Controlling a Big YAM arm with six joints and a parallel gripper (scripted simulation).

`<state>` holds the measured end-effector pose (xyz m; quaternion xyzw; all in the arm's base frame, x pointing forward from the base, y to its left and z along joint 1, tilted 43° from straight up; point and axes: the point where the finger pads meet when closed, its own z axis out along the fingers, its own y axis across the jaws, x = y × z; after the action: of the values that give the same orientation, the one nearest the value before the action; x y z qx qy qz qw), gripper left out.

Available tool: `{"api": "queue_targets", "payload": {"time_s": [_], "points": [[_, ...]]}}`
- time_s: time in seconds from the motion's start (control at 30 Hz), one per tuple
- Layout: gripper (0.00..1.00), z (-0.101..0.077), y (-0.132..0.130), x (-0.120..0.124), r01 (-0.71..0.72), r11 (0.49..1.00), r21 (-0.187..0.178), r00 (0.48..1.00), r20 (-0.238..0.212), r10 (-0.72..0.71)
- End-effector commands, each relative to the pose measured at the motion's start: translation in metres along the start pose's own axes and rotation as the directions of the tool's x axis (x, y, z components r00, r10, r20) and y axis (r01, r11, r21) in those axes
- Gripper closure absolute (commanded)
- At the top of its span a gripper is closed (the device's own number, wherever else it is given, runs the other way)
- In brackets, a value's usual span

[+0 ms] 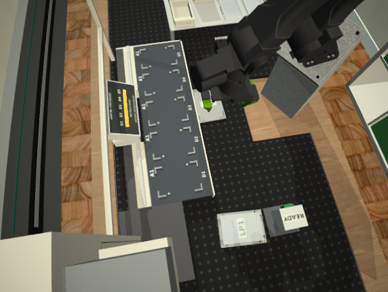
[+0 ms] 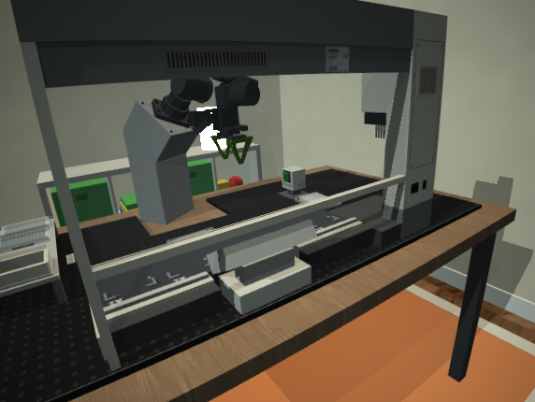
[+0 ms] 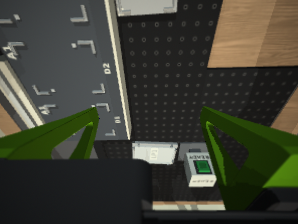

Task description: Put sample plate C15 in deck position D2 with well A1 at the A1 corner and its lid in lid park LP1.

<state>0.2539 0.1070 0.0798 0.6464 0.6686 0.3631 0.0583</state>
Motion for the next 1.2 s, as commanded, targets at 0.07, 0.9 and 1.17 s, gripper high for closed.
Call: {"api": "queue_targets", "payload": {"time_s": [0.07, 0.9, 1.17], "points": [[0.0, 0.001, 0.001, -0.029, 0.042, 0.999, -0.008, 0.999, 0.021, -0.041], [0.0, -0.005, 0.014, -0.149, 0.056, 0.998, -0.029, 0.998, 0.032, -0.055], [0.0, -0.006, 0.013, -0.181, 0.056, 0.998, -0.028, 0.998, 0.035, -0.055]]}}
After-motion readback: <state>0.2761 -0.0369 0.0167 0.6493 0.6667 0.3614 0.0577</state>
